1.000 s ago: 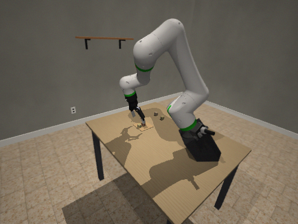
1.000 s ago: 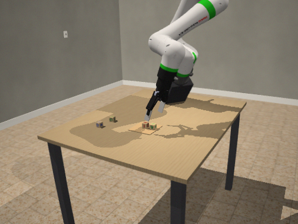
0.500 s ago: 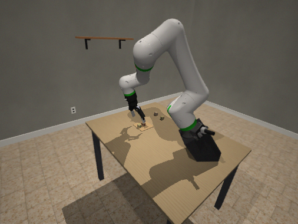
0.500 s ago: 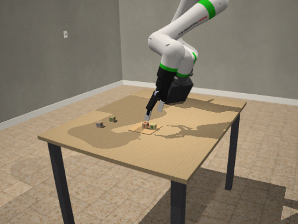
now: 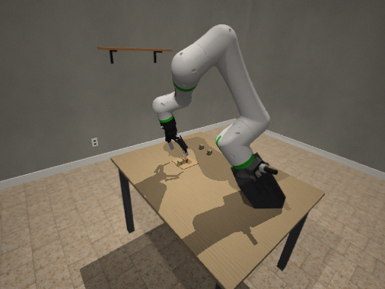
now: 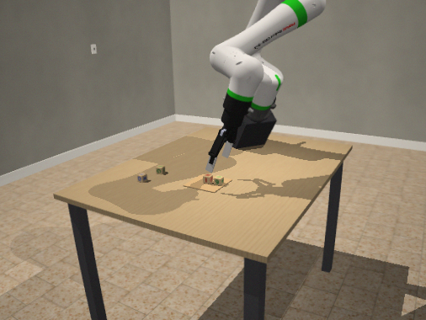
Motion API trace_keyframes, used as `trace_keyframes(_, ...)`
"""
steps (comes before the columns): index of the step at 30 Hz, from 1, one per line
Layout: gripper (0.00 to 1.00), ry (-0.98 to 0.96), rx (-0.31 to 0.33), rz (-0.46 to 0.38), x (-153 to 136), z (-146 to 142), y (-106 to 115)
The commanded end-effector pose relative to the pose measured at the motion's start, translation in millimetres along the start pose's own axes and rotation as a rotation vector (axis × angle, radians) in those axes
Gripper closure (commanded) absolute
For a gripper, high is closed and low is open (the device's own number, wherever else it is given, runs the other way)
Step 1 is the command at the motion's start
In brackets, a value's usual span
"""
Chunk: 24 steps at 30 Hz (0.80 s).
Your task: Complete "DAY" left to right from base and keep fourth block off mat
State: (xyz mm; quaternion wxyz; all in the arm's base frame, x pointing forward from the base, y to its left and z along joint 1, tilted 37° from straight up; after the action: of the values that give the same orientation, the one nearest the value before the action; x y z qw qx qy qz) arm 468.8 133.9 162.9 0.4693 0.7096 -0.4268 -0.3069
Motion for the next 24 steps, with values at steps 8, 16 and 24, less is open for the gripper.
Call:
trace_keyframes(8, 0.00, 0.089, -0.024, 0.007, 8, -4, 8)
trace_keyframes(16, 0.00, 0.089, -0.024, 0.007, 8, -4, 8)
trace_keyframes(24, 0.00, 0.177, -0.049, 0.012, 17, -8, 15)
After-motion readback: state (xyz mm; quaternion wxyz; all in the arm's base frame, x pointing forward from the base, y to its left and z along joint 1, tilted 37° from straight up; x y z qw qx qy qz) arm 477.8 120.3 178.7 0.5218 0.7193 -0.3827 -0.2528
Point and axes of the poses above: the point where the finger pads meet when closed, its own y axis back along the fingers, its own z axis across the jaws, x = y × z, the point moved 3 cm from there along y, back along the fingers, and after that the axes turned 15 degrees about y, right-handed, at the moved point
